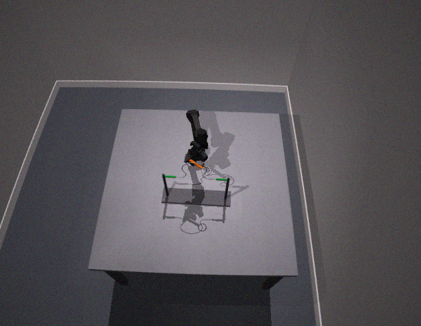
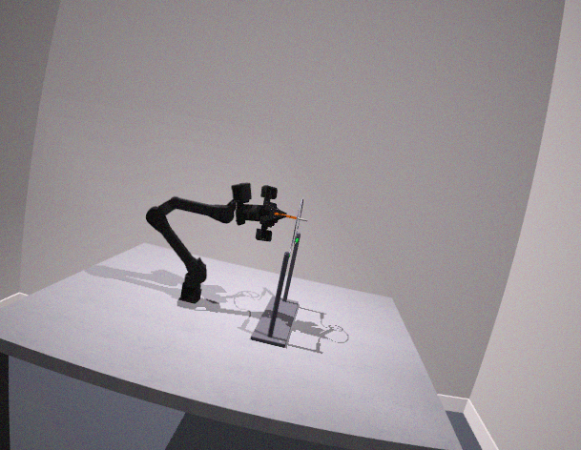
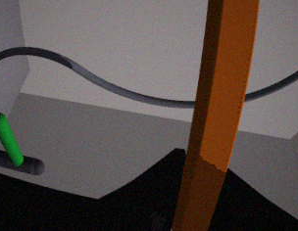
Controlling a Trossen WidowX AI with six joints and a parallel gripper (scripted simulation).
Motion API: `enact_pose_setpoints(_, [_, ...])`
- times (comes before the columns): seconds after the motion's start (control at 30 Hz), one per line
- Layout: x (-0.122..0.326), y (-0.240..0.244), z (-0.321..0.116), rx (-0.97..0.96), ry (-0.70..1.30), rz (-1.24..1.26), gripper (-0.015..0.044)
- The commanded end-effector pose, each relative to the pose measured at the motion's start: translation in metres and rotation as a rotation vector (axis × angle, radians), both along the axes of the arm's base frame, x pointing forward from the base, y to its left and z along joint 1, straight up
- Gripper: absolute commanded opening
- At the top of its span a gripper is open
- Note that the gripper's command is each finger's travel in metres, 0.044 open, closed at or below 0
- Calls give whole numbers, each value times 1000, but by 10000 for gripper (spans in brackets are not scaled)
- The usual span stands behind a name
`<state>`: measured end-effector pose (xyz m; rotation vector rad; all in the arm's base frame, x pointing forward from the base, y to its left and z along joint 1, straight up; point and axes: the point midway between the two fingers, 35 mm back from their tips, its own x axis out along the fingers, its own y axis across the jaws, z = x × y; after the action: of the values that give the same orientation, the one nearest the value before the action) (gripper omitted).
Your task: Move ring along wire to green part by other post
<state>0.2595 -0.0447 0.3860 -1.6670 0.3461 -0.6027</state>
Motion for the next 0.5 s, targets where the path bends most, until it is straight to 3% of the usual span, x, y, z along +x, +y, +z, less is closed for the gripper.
enact_pose_setpoints(0.0, [0,1,1,-60,4,2,-150])
enact_pose_setpoints(0.47, [0,2,6,-241,11,-1,-150])
